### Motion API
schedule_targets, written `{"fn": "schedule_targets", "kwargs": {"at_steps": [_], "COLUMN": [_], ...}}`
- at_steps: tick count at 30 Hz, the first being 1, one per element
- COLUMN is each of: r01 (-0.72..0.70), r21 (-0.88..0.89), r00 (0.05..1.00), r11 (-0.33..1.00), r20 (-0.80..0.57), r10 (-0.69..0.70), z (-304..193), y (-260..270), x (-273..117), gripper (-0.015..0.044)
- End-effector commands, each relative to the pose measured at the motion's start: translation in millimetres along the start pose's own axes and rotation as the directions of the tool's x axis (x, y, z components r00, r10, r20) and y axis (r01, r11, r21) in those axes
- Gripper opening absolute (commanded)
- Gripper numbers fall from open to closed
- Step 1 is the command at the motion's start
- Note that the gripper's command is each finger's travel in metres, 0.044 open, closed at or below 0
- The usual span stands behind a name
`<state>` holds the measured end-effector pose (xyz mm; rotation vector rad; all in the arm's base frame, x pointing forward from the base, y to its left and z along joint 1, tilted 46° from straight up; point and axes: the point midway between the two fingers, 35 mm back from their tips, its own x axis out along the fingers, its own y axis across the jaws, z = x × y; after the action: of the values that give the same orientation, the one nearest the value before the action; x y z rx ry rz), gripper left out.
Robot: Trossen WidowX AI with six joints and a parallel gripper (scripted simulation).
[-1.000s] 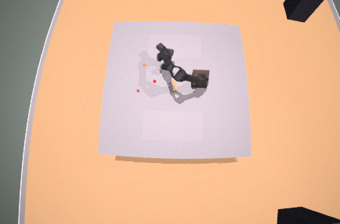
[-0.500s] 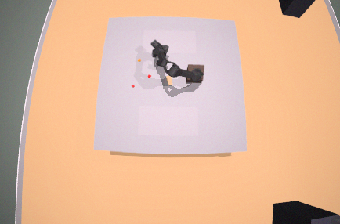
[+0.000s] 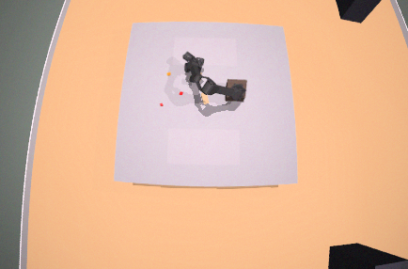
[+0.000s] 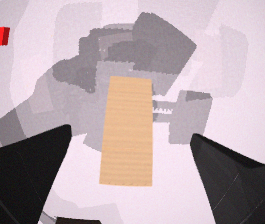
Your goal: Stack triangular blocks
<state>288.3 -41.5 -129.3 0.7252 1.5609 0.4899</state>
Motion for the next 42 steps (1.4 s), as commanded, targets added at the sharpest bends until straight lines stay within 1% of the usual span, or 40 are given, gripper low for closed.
{"fn": "schedule_targets", "kwargs": {"at_steps": [1, 23, 33, 40, 42], "r01": [-0.008, -0.015, -0.015, -0.015, -0.015], "r21": [0.009, 0.001, 0.001, 0.001, 0.001], "r00": [1.0, 1.0, 1.0, 1.0, 1.0], "r11": [1.0, 1.0, 1.0, 1.0, 1.0], "r20": [-0.004, -0.004, -0.004, -0.004, -0.004], "r10": [0.008, 0.015, 0.015, 0.015, 0.015], "z": [-2, -7, -7, -7, -7], "y": [0, 3, 3, 3, 3], "x": [8, 40, 40, 40, 40], "gripper": [0.044, 0.044, 0.0177, 0.0131, 0.0078]}}
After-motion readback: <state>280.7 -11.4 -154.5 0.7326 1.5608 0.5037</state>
